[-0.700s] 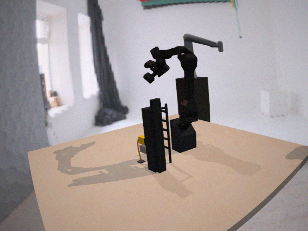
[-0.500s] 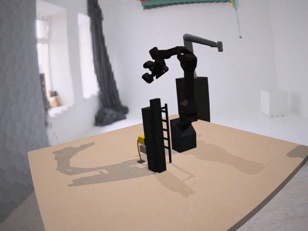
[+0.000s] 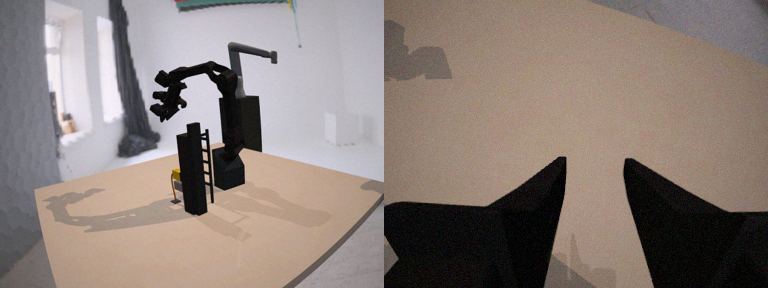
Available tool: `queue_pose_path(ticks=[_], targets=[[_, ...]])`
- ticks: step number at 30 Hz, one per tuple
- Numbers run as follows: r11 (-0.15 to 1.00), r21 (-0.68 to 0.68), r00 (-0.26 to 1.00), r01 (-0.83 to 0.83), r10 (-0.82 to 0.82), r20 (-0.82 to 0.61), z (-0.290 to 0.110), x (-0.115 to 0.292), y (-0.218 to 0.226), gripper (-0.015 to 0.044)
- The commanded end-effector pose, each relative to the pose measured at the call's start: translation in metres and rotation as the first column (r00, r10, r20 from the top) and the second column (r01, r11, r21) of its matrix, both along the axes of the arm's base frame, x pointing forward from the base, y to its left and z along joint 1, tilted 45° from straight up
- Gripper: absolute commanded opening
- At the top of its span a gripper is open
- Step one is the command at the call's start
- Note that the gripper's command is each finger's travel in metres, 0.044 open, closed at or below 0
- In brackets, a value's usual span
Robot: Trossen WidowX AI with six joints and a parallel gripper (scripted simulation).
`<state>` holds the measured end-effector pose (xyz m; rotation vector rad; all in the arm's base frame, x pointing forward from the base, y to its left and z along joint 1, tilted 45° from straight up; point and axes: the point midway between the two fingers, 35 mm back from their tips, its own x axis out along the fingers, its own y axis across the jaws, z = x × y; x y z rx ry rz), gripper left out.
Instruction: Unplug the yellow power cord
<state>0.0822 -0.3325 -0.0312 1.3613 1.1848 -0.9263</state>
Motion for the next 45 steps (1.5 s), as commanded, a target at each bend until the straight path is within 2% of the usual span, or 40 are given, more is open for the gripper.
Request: queue_pose_path(ticks=[1,8,15,45], targets=[[0.993,0.114,0.999,0.012,-0.018,0.045,0.011,0.051,0.037,0.0160],[0.930,0.367,0.998,0.030,-0.049,0.045,0.038,0.131,0.129,0.0160],[0.813,0.576,0.996,0.083,-0.054,-0.068,0.067,0.170,0.223,0.0160],[0.809,0.581,0.996,0.086,-0.054,-0.072,0.090,0.172,0.248,0.0160]])
